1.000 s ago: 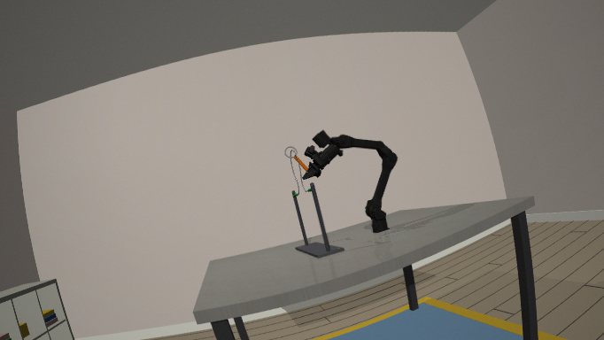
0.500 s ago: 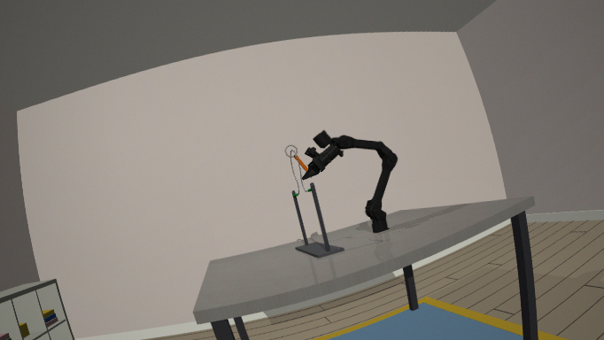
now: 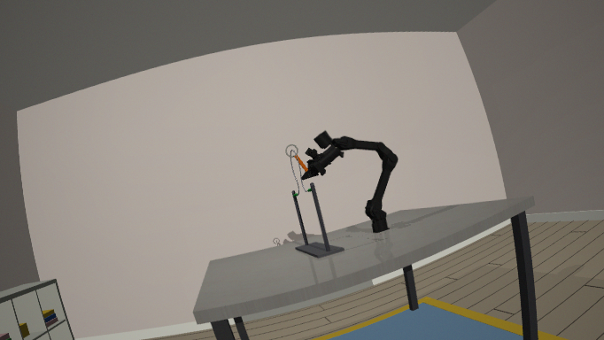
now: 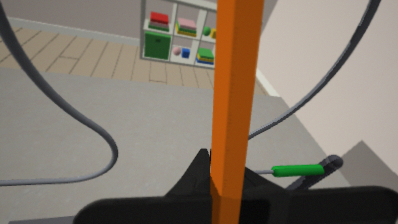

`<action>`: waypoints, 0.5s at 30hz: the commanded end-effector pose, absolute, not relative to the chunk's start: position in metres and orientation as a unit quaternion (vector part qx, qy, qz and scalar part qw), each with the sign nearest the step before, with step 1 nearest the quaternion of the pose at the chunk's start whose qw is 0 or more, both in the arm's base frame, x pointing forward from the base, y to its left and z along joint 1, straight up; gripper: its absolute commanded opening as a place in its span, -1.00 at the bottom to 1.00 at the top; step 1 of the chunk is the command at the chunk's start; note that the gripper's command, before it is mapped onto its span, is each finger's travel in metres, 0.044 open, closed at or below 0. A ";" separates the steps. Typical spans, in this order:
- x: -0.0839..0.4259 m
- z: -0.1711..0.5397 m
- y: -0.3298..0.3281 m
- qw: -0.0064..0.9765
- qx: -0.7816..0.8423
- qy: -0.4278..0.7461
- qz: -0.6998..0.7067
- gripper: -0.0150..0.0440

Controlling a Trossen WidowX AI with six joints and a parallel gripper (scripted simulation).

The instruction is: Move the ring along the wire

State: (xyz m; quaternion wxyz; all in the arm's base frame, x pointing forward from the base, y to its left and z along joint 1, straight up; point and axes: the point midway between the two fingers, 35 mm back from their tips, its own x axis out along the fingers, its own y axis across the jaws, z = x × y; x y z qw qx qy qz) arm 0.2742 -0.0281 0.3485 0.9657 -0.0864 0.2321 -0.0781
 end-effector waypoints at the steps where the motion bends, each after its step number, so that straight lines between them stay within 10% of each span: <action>1: 0.273 0.350 -0.031 0.963 -0.117 0.226 -0.086 -1.00; 15: 0.273 0.353 -0.038 0.949 -0.205 0.216 -0.107 -1.00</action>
